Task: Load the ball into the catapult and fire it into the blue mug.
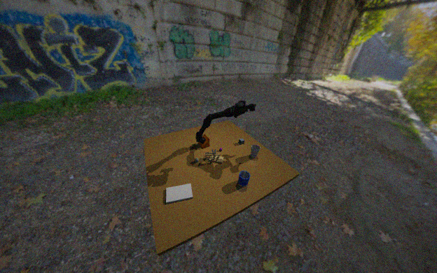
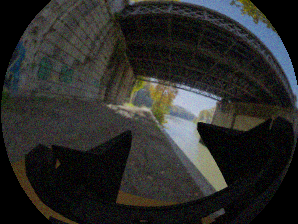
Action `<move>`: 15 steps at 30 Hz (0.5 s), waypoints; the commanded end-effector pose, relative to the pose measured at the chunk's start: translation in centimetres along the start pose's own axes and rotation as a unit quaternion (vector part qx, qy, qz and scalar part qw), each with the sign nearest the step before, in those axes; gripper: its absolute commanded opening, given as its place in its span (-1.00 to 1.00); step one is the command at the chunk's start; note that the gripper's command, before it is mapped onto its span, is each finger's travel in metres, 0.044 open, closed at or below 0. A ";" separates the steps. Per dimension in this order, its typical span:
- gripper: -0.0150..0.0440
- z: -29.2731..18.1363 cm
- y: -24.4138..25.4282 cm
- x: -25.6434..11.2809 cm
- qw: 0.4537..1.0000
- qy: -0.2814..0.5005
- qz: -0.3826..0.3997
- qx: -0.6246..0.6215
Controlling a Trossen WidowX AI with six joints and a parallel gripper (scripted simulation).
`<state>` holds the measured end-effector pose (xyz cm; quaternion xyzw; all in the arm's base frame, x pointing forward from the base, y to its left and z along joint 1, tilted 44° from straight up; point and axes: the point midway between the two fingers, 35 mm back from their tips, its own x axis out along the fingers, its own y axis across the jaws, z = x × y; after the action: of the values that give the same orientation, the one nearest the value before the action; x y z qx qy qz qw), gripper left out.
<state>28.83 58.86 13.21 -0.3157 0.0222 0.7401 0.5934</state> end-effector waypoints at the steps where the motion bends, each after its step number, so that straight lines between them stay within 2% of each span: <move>1: 0.95 -0.1 0.0 0.0 1.000 0.002 0.000 0.002; 2: 1.00 -0.4 0.0 -0.2 1.000 0.008 -0.002 0.008; 15: 1.00 -8.4 0.1 -4.3 0.973 0.172 -0.035 0.148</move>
<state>32.03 53.70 9.64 -0.3413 0.1758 0.6687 0.6367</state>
